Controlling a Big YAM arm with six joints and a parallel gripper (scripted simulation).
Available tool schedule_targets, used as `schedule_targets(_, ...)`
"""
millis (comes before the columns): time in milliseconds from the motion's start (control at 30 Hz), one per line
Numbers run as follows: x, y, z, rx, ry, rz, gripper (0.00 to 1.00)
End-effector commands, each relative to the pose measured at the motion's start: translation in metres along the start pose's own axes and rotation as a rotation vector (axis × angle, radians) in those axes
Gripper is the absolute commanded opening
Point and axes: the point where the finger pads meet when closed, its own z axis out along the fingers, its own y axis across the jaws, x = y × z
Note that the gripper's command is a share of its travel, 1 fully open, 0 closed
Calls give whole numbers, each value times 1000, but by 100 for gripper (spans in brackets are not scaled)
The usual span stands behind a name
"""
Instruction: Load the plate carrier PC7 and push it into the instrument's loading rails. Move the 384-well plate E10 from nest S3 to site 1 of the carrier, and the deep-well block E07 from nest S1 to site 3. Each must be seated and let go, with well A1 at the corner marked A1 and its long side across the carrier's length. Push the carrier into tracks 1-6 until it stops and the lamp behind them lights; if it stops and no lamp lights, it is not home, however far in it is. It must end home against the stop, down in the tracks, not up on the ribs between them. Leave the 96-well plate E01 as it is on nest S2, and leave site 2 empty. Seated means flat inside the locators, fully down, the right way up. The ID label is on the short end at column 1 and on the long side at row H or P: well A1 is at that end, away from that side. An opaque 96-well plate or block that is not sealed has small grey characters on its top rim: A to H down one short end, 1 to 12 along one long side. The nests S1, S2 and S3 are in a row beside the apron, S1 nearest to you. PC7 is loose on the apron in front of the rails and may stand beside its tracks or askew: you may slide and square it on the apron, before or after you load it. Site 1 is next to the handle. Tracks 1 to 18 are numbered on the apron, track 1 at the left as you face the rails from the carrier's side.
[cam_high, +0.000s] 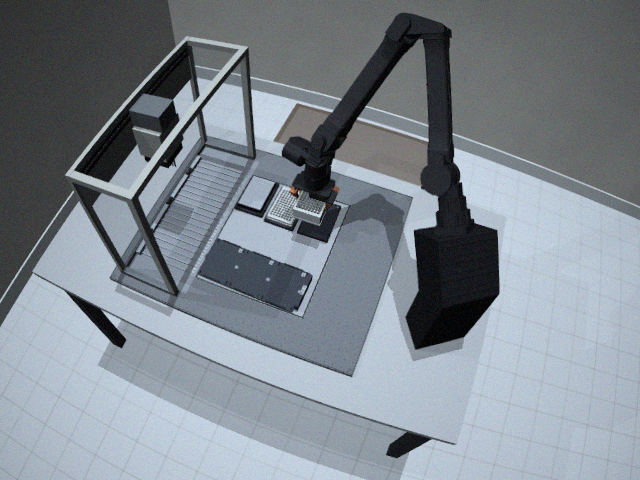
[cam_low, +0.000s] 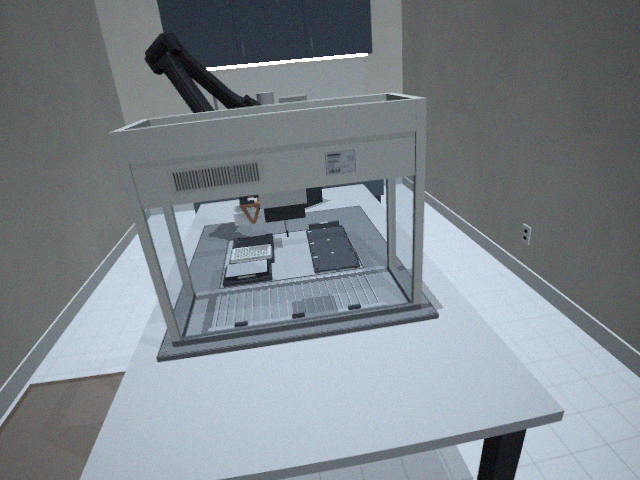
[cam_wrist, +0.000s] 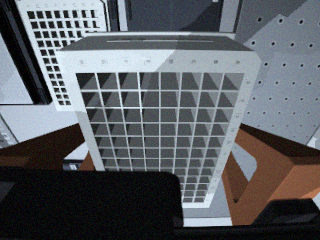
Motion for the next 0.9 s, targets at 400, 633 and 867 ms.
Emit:
schedule_targets(400,46,44,-3,-13,7,18,0)
schedule_targets(633,58,56,-1,-8,3,25,0)
schedule_targets(867,84,76,-5,-16,7,18,0)
